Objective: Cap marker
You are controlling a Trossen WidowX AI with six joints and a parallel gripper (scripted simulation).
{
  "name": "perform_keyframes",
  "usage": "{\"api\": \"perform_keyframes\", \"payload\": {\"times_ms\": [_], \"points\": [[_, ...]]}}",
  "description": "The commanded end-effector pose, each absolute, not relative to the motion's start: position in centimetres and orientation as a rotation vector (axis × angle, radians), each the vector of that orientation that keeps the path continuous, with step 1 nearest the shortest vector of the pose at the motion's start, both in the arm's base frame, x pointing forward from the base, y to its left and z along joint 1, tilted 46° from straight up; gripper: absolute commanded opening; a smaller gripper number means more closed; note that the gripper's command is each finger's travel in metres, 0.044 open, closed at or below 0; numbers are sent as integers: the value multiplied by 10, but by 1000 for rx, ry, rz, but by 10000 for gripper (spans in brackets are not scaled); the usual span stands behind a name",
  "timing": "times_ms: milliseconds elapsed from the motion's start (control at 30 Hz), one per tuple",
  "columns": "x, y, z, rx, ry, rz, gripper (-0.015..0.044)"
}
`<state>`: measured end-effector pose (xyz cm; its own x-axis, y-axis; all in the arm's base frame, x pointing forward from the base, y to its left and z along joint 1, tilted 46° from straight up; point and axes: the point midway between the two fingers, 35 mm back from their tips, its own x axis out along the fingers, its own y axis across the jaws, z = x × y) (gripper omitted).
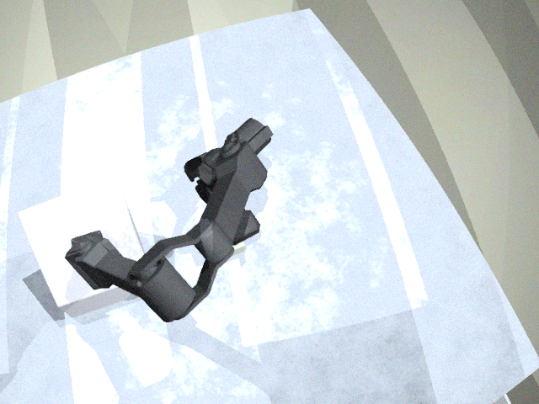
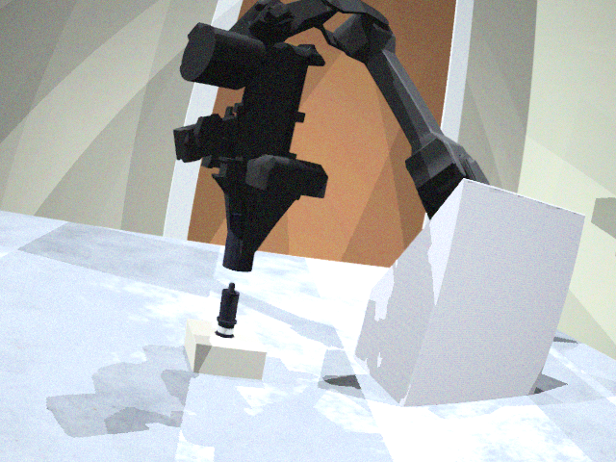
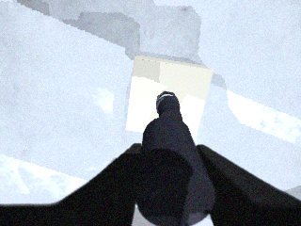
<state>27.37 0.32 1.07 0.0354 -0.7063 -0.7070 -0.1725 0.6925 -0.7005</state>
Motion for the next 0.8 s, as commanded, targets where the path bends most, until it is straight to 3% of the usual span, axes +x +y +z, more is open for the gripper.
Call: {"api": "perform_keyframes", "payload": {"times_ms": [0, 767], "points": [[275, 0, 14, -763, 1510, -476, 0], [277, -22, -8, -763, 1510, -475, 0]]}}
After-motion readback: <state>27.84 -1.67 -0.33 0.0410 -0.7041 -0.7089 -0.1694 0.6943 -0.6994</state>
